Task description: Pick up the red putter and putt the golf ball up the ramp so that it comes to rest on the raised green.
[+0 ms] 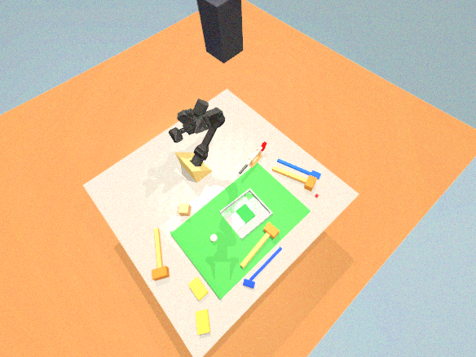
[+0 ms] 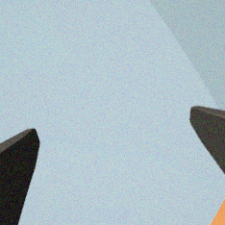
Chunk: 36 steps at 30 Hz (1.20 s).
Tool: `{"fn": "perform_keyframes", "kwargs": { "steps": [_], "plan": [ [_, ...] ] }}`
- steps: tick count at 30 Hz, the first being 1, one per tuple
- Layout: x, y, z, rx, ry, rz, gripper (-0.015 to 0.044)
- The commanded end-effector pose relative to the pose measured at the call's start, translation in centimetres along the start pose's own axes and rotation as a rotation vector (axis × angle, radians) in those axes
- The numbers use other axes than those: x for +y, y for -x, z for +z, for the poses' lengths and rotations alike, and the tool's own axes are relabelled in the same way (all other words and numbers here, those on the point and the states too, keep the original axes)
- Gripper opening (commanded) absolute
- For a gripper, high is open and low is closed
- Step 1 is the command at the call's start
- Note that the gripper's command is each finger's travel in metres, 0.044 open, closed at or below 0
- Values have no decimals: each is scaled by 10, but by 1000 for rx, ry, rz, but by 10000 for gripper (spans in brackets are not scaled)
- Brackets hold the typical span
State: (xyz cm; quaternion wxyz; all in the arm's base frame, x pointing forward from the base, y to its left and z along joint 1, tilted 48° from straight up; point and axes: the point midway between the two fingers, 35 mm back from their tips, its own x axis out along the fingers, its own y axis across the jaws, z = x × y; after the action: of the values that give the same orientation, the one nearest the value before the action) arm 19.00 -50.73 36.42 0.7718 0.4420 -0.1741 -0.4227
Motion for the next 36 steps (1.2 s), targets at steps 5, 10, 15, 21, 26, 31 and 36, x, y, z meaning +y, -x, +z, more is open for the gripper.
{"fn": "perform_keyframes", "kwargs": {
  "steps": [5, 10, 15, 21, 26, 31, 36],
  "plan": [
    [-12, -3, -130, 395, -39, -85, 440],
    [-17, 17, -213, 658, -69, -144, 440],
    [-15, 55, -292, 934, -105, -204, 440],
    [-12, 118, -370, 1257, -150, -295, 440],
    [-9, 186, -421, 1527, -193, -401, 440],
    [-5, 258, -452, 1776, -238, -541, 440],
    [-6, 338, -466, 2015, -293, -747, 440]
  ]
}}
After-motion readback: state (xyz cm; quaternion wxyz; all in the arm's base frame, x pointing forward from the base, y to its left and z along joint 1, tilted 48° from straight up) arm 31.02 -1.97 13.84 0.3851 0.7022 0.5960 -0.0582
